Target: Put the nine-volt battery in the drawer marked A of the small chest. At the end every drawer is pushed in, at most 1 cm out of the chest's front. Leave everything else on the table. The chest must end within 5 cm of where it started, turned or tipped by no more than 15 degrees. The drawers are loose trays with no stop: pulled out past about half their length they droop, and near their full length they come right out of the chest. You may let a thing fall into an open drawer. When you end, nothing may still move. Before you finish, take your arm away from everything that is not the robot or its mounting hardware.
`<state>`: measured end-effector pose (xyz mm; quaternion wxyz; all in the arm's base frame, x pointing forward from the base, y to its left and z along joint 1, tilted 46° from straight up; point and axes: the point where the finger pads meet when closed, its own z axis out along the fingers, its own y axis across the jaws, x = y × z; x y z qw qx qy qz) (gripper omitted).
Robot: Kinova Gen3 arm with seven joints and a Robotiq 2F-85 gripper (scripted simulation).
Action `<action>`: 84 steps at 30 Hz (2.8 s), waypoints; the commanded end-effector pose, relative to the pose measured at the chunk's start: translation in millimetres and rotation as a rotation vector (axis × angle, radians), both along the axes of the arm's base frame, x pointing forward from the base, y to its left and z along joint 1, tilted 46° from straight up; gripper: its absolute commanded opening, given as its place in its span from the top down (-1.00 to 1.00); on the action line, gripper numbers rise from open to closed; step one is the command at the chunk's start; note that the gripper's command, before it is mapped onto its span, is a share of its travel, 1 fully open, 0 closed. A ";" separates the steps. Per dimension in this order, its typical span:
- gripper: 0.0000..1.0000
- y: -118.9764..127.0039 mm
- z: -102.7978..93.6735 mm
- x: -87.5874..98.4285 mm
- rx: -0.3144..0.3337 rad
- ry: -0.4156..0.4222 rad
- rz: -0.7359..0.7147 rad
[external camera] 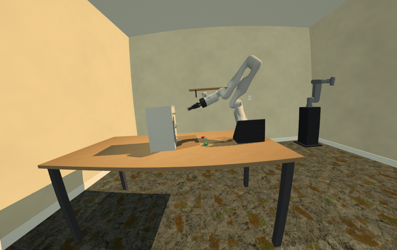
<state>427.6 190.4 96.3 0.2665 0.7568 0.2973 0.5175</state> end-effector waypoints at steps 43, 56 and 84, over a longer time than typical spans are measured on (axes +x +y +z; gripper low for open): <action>0.34 -2.2 -12.2 40.9 0.001 -0.001 0.001; 0.34 -3.7 -19.3 64.4 0.001 -0.001 0.001; 0.34 -3.6 -19.4 65.2 0.001 -0.001 0.001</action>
